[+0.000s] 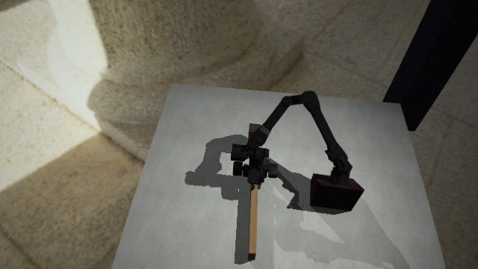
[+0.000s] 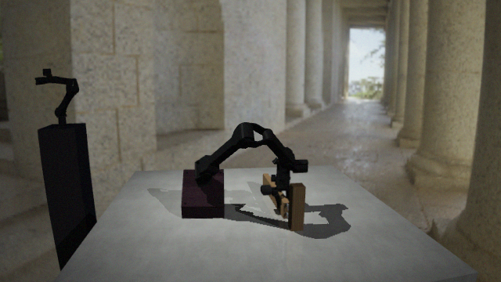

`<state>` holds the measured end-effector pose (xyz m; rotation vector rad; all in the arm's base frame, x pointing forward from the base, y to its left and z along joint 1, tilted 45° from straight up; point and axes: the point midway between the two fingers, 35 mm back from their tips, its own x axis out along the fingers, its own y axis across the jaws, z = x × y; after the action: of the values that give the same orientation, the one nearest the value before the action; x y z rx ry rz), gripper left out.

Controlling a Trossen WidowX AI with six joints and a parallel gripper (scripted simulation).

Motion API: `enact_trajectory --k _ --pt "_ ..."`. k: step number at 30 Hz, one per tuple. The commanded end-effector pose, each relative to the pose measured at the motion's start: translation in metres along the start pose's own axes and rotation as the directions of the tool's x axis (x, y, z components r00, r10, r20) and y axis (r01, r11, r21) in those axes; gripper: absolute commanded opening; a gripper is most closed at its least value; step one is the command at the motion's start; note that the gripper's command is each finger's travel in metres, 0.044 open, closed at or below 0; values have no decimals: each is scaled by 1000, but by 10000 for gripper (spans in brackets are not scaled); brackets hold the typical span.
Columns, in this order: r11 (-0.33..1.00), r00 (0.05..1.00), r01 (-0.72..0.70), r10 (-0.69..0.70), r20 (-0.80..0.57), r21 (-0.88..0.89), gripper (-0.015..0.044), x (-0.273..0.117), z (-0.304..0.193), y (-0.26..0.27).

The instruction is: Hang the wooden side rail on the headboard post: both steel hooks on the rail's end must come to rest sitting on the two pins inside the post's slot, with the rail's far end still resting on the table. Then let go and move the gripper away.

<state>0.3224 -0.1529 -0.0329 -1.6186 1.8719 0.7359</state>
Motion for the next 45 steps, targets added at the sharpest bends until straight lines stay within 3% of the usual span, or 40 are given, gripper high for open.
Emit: enact_trajectory --k 1,6,45 --pt "1000 1000 0 0 -3 -3 98 0 0 0" --pt "1000 1000 0 0 -3 -3 0 0 0 0" --pt "999 1000 1 -1 -3 50 0 0 -1 -17"
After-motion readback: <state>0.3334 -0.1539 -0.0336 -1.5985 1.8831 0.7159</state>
